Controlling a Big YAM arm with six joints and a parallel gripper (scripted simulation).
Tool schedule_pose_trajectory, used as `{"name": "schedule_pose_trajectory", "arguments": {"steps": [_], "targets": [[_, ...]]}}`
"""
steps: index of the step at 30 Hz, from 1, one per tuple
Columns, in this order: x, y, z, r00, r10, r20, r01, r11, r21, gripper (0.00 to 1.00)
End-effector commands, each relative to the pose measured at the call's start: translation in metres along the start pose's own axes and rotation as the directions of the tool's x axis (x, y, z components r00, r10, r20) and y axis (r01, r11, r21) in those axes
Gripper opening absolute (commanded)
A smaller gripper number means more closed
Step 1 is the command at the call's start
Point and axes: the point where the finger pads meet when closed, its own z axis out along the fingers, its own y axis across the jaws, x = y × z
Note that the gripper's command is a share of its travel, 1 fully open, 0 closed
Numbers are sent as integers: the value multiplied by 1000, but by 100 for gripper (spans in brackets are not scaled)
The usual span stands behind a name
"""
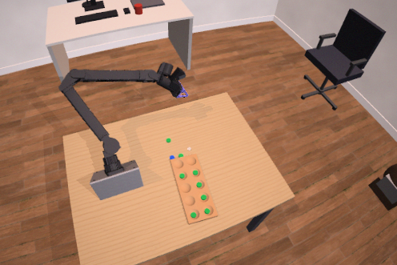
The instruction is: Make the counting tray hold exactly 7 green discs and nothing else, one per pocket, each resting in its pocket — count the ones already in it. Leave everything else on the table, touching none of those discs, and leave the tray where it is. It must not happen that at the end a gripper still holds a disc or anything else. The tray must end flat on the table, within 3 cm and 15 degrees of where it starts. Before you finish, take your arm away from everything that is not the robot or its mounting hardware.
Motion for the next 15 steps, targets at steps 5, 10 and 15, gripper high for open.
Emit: {"name": "schedule_pose_trajectory", "arguments": {"steps": [5,10,15], "targets": [[-12,3,3,997,73,-4,-73,997,-3,44],[-15,9,-4,998,65,12,-65,998,-15,44],[-4,-1,0,998,70,-8,-70,998,2,44]]}}
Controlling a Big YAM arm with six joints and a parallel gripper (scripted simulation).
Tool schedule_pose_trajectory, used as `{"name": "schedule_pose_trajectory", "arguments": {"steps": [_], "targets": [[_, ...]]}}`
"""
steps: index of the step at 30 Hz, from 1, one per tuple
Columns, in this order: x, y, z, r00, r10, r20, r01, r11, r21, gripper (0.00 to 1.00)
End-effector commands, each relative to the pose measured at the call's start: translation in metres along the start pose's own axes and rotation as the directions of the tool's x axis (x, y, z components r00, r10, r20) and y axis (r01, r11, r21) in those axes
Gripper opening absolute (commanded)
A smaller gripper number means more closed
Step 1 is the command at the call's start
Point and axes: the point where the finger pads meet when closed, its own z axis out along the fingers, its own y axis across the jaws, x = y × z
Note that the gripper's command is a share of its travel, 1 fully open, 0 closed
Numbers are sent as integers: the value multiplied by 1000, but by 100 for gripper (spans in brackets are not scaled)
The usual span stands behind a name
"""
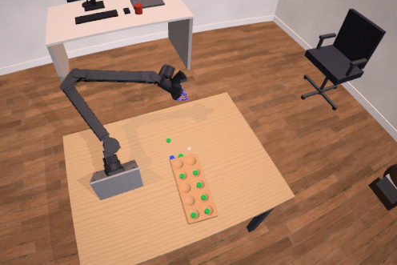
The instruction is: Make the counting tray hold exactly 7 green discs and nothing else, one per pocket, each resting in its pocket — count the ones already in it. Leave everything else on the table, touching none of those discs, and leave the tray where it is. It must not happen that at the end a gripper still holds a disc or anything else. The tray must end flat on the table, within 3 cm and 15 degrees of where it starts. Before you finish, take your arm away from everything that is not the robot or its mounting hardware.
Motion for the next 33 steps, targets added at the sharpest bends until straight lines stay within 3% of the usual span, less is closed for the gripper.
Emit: {"name": "schedule_pose_trajectory", "arguments": {"steps": [1,6,7,11,17,18,23,24,27,33], "targets": [[11,-24,5,988,142,-62,-139,989,39,44],[11,-24,5,988,141,-62,-139,990,39,44],[-6,3,2,994,106,-34,-106,994,-9,44],[-8,9,-4,995,97,-21,-98,995,-21,44],[2,-2,0,994,103,-39,-103,995,-3,44],[28,-36,10,961,249,-124,-241,968,71,44],[28,-36,10,961,248,-124,-241,968,70,44],[11,-10,8,972,211,-101,-210,978,21,44],[9,-6,4,975,204,-92,-204,979,11,44],[19,-15,6,972,210,-106,-208,978,28,44]]}}
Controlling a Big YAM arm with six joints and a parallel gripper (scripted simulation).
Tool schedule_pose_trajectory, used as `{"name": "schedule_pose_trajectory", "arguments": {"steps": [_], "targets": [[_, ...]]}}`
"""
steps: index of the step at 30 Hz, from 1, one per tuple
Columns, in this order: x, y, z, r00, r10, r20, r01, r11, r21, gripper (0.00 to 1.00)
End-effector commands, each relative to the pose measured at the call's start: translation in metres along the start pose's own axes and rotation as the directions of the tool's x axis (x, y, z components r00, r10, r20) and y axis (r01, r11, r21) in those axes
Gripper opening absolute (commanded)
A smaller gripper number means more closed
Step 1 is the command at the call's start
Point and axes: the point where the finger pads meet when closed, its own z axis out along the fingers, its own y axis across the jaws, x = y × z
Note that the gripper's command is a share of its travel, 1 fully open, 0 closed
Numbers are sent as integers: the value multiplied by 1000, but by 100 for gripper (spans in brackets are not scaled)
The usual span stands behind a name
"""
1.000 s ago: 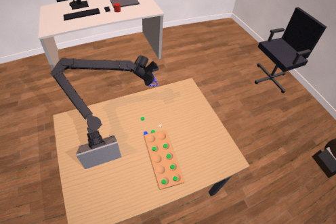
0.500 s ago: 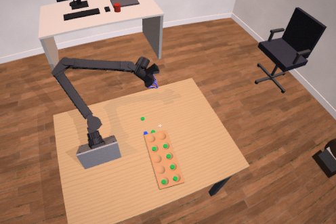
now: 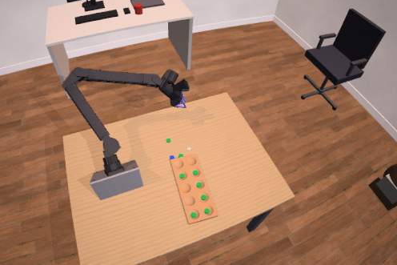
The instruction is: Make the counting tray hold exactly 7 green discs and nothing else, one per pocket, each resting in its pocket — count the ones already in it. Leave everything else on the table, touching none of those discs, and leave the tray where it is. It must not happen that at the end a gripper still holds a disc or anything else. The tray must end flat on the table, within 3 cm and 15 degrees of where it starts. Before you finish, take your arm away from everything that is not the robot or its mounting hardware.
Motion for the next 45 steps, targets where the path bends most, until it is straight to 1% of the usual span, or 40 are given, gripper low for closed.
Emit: {"name": "schedule_pose_trajectory", "arguments": {"steps": [1,2,7,8,10,12,13,14,15,18,19,20,21,22,27,28,31,32,33,35,37,38,41,42,43,45], "targets": [[-11,13,-8,1000,-4,29,5,1000,-25,44],[4,-23,4,989,141,-50,-139,989,39,44],[5,-22,4,989,140,-52,-138,990,39,44],[-7,5,0,994,101,-29,-101,995,-7,44],[-7,6,0,995,99,-28,-99,995,-9,44],[-7,10,-5,995,93,-20,-93,995,-19,44],[-5,7,-4,995,96,-24,-96,995,-14,44],[0,-1,-1,994,103,-32,-103,995,-3,44],[17,-35,8,964,245,-102,-238,968,73,44],[18,-35,9,964,244,-104,-237,969,73,44],[10,-20,6,970,224,-95,-221,974,50,44],[5,-12,5,974,211,-86,-209,977,32,44],[3,-10,5,975,205,-80,-204,979,24,44],[7,-15,7,974,211,-86,-209,977,33,44],[8,-14,4,974,209,-84,-207,978,30,44],[29,-47,12,928,344,-146,-330,937,113,44],[29,-46,11,928,343,-145,-329,938,111,44],[21,-31,9,936,322,-139,-313,946,88,44],[41,-57,14,882,436,-180,-412,898,156,44],[41,-57,14,882,436,-180,-412,898,156,44],[32,-39,12,894,411,-177,-393,911,127,44],[52,-66,15,828,521,-206,-485,851,201,44],[52,-66,15,828,521,-206,-485,851,201,44],[39,-46,13,845,495,-202,-468,868,166,44],[62,-74,16,770,598,-223,-549,799,246,44],[60,-71,16,773,594,-223,-547,802,240,44]]}}
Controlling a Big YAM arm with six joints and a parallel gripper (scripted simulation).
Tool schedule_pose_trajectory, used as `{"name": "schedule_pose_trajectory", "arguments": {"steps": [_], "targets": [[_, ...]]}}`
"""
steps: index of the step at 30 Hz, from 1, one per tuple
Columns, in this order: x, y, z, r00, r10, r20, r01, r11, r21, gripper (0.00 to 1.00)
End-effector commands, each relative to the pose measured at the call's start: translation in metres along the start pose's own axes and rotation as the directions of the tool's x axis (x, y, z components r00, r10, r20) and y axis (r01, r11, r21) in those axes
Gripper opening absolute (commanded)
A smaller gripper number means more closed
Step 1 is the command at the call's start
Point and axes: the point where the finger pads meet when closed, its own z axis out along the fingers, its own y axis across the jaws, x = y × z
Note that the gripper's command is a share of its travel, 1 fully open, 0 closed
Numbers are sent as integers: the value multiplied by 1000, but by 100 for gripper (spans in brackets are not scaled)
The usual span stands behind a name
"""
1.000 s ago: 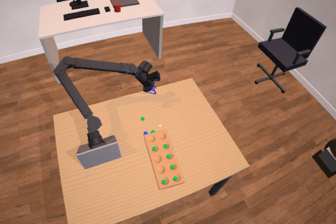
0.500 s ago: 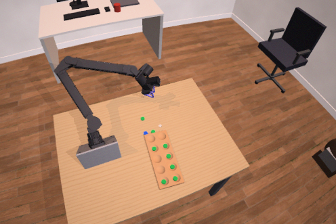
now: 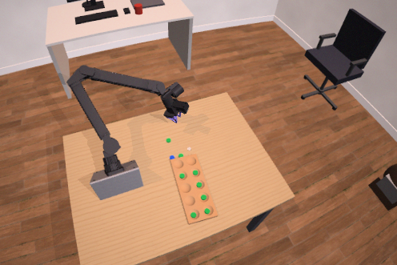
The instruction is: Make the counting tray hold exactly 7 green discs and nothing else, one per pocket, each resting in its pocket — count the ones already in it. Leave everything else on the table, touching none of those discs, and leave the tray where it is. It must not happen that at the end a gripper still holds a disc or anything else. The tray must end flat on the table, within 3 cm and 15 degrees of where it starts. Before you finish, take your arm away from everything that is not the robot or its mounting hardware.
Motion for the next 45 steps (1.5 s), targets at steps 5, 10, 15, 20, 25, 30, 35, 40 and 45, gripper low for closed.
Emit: {"name": "schedule_pose_trajectory", "arguments": {"steps": [5,10,15,20,25,30,35,40,45], "targets": [[-5,-10,1,986,163,-31,-162,986,32,44],[1,-35,7,941,328,-79,-320,942,97,44],[4,-31,7,921,377,-97,-366,924,109,44],[11,-51,11,859,498,-119,-477,862,170,44],[20,-66,14,777,615,-132,-578,781,235,44],[24,-73,15,722,679,-134,-632,726,271,44],[27,-67,14,703,698,-139,-648,708,281,44],[26,-67,15,705,695,-140,-646,711,276,44],[27,-67,16,708,692,-141,-643,715,277,44]]}}
